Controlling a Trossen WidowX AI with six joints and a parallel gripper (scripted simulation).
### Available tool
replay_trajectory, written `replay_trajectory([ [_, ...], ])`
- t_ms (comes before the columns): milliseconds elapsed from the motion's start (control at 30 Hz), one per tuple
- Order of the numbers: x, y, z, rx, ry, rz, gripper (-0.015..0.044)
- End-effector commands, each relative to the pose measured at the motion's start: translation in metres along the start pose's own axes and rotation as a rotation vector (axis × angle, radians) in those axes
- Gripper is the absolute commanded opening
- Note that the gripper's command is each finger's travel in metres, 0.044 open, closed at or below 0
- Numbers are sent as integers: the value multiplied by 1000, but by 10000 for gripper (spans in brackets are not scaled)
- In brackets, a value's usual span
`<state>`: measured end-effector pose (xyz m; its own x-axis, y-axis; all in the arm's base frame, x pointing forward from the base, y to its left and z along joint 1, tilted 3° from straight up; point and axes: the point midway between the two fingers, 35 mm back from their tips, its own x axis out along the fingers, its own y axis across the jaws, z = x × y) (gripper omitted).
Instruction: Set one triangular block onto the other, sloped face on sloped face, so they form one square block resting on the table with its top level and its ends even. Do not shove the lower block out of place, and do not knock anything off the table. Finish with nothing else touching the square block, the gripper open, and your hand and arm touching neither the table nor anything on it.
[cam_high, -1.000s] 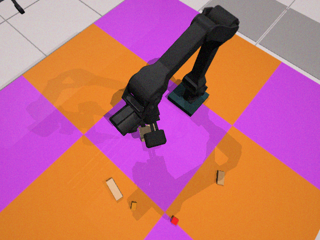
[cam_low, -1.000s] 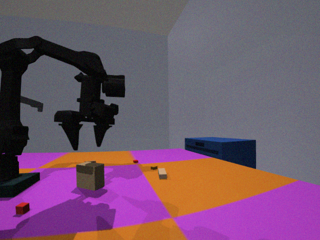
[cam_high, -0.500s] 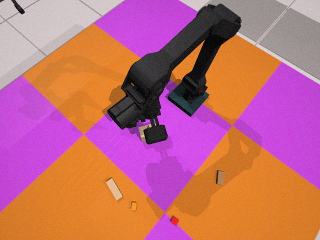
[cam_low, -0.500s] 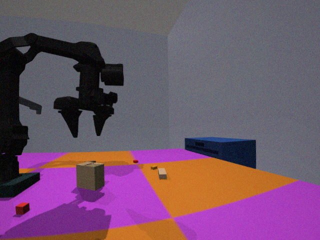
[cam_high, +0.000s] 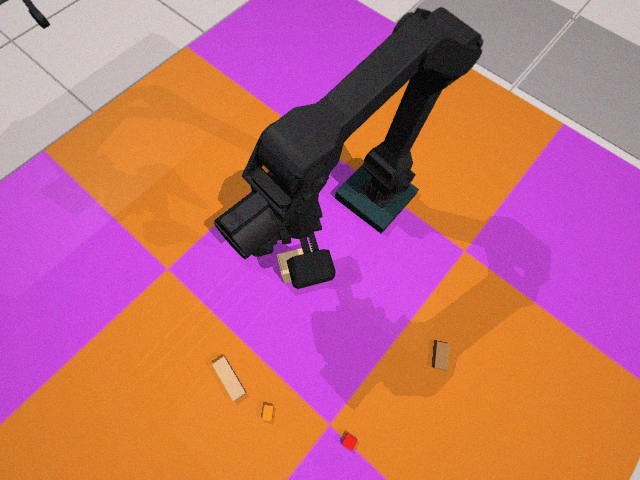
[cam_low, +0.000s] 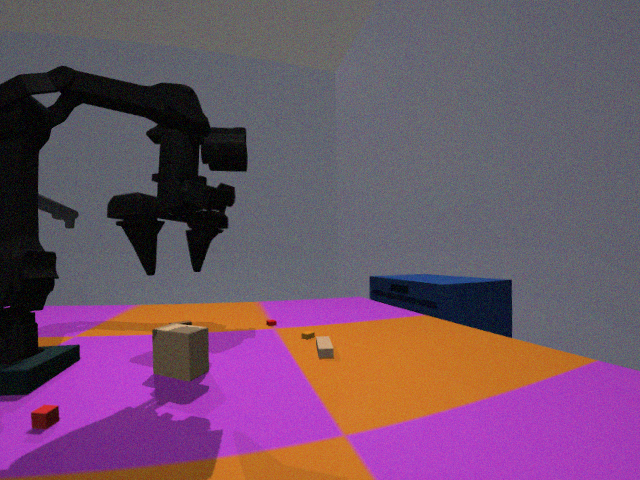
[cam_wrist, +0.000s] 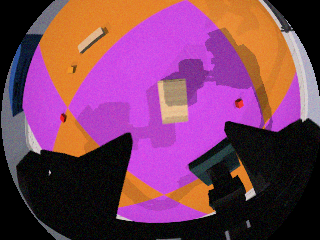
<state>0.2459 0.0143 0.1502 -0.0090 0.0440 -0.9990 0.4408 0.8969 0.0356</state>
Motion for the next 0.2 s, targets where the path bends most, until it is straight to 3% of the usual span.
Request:
replay_trajectory([
  [0,1,0,0,0,1,0,440],
  [167,1,0,0,0,1,0,440],
])
